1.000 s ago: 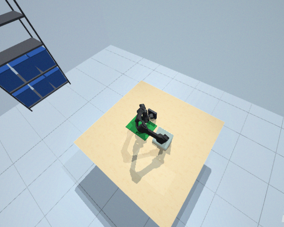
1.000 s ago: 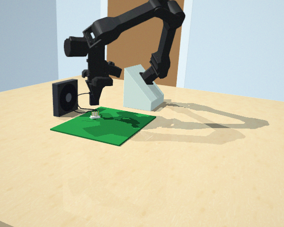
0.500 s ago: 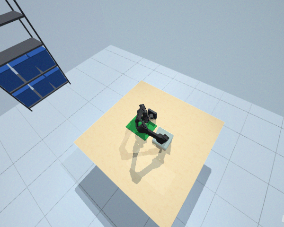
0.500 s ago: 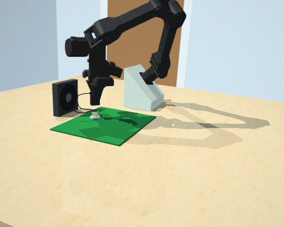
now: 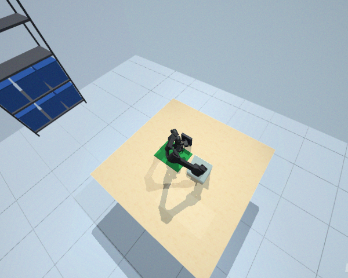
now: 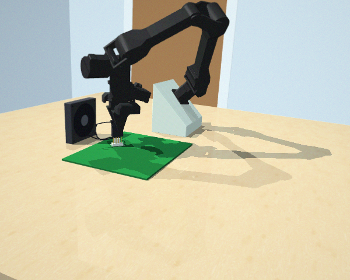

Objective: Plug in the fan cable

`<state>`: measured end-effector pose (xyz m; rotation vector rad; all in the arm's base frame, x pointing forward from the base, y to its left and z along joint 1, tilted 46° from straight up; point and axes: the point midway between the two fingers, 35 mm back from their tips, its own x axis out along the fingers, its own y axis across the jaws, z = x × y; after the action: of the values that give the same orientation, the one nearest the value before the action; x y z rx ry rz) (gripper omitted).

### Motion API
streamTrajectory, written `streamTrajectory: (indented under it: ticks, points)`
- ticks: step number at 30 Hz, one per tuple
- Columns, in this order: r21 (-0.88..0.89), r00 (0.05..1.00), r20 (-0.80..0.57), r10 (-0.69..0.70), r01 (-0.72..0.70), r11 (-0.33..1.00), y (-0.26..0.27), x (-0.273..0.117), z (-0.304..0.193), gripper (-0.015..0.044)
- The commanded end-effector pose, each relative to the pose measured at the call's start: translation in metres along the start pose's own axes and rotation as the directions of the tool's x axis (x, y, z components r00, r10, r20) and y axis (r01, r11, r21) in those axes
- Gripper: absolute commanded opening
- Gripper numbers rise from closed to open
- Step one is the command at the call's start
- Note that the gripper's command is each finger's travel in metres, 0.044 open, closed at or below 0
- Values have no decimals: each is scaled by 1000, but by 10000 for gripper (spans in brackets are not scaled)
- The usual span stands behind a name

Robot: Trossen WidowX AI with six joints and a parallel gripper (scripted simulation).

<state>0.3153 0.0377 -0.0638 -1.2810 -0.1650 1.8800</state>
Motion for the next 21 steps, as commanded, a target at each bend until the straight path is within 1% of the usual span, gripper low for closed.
streamTrajectory:
  ticks: [1, 21]
  points:
    - [9, 1000, 0, -5, 5, 1000, -2, 0, 0, 0]
    - [11, 1000, 0, -5, 5, 1000, -3, 1, 0, 0]
